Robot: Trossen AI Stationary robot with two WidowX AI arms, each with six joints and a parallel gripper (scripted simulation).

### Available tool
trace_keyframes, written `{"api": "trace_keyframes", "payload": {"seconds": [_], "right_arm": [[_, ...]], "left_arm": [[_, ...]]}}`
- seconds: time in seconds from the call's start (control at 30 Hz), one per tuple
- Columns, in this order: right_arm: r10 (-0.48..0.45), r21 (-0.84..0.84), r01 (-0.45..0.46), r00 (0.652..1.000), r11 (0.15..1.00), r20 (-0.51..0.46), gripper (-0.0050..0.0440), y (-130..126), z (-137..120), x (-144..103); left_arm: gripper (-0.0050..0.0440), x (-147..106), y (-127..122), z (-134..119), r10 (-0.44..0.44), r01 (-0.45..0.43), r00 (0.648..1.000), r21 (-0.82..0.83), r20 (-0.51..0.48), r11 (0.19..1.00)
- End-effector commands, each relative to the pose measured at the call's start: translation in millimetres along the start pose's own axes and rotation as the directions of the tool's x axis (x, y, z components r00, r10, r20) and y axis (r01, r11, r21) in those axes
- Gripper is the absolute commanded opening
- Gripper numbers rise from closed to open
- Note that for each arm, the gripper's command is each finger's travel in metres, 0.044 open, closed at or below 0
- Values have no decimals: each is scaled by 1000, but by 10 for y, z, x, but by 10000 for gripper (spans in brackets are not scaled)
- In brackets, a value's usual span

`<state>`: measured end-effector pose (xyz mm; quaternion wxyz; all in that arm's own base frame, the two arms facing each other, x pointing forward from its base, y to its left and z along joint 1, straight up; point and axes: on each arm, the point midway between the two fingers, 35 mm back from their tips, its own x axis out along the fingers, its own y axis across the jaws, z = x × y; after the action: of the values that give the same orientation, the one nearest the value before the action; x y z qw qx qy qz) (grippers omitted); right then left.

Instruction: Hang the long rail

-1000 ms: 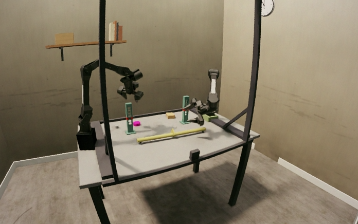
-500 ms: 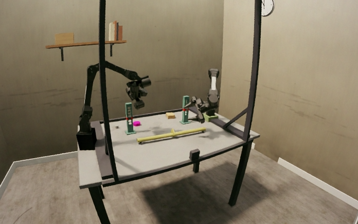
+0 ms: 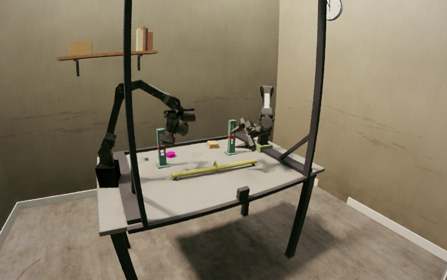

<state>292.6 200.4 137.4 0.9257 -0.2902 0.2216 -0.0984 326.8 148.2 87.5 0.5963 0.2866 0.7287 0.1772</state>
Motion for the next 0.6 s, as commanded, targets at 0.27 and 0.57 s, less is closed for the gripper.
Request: {"api": "trace_keyframes", "payload": {"seconds": [0.27,0.57], "right_arm": [[23,39,-21,997,999,-77,440,-274,40,-157],[55,70,-44,984,997,-167,440,-495,-17,-267]], "left_arm": [[440,-71,-583,-254,113,18,971,541,-209,841],[440,-100,-604,-275,268,34,929,781,-254,623]]}}
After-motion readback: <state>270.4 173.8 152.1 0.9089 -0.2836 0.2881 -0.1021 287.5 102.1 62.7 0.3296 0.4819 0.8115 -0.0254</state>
